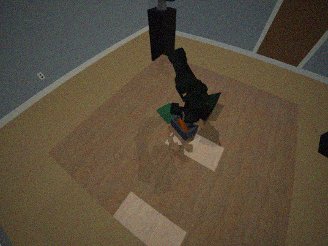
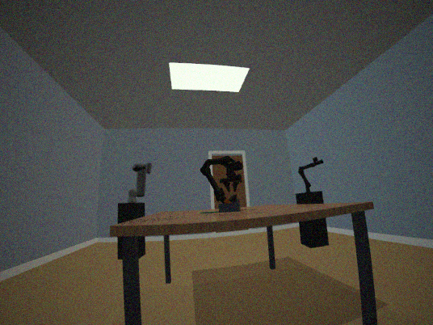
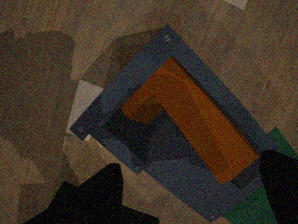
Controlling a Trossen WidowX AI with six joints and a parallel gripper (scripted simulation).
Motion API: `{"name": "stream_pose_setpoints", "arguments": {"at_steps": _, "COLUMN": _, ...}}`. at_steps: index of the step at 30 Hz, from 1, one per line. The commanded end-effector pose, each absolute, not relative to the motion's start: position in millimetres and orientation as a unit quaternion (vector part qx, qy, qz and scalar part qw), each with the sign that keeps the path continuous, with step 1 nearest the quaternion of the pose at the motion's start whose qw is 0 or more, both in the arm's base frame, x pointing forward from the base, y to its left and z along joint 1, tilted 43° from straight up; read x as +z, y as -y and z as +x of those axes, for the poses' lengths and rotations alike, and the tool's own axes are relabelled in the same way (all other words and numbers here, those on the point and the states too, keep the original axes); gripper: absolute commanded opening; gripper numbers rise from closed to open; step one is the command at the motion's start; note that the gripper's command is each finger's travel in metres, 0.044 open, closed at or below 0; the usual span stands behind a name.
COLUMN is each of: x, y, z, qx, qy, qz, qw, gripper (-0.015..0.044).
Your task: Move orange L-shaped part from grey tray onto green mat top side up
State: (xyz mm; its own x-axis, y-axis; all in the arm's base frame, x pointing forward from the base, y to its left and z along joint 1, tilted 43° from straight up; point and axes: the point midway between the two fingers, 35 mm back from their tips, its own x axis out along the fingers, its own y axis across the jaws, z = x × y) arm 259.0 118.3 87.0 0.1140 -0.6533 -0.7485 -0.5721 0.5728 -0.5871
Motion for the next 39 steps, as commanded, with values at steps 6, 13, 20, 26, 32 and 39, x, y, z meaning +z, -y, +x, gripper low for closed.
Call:
{"name": "stream_pose_setpoints", "arguments": {"at_steps": 6, "x": 110, "y": -89, "z": 252, "qx": 0.193, "qy": -0.639, "qz": -0.636, "qw": 0.387, "gripper": 0.028}}
{"name": "stream_pose_setpoints", "arguments": {"at_steps": 13, "x": 110, "y": -88, "z": 252, "qx": 0.193, "qy": -0.639, "qz": -0.636, "qw": 0.387, "gripper": 0.028}}
{"name": "stream_pose_setpoints", "arguments": {"at_steps": 20, "x": 90, "y": -71, "z": 255, "qx": 0.192, "qy": -0.639, "qz": -0.636, "qw": 0.387, "gripper": 0.028}}
{"name": "stream_pose_setpoints", "arguments": {"at_steps": 26, "x": 85, "y": -66, "z": 256, "qx": 0.192, "qy": -0.639, "qz": -0.636, "qw": 0.388, "gripper": 0.028}}
{"name": "stream_pose_setpoints", "arguments": {"at_steps": 32, "x": 78, "y": -60, "z": 258, "qx": 0.192, "qy": -0.639, "qz": -0.636, "qw": 0.388, "gripper": 0.028}}
{"name": "stream_pose_setpoints", "arguments": {"at_steps": 39, "x": 69, "y": -52, "z": 259, "qx": 0.192, "qy": -0.639, "qz": -0.636, "qw": 0.388, "gripper": 0.028}}
